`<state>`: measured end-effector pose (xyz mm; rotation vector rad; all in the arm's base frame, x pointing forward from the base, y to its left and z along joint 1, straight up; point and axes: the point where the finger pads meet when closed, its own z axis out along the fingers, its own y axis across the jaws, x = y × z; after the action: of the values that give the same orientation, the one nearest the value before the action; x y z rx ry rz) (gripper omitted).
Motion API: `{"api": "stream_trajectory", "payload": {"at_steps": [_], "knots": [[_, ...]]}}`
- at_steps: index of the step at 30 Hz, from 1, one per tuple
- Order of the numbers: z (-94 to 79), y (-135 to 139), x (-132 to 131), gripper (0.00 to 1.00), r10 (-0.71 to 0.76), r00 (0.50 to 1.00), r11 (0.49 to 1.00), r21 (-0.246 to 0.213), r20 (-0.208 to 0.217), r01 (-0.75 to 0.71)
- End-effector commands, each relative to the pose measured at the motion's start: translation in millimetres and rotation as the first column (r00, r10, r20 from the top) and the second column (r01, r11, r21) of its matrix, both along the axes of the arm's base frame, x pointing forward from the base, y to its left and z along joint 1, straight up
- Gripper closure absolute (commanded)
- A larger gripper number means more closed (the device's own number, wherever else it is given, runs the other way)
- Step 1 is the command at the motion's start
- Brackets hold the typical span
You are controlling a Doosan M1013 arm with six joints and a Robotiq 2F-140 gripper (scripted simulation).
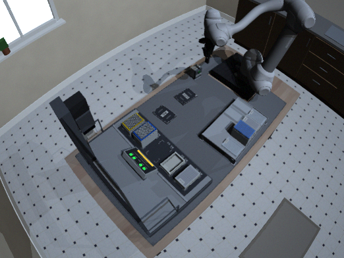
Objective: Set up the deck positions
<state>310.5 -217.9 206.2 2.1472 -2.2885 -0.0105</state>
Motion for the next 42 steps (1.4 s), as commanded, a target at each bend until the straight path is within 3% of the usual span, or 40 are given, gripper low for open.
{"api": "stream_trajectory", "payload": {"at_steps": [1, 42], "knots": [[-8.5, -1, -1, 0.90, 0.008, 1.000, 1.000, -0.001, -0.002, -0.008], [-70.0, -1, -2, 0.90, 0.008, 1.000, 1.000, -0.002, -0.002, -0.008]]}}
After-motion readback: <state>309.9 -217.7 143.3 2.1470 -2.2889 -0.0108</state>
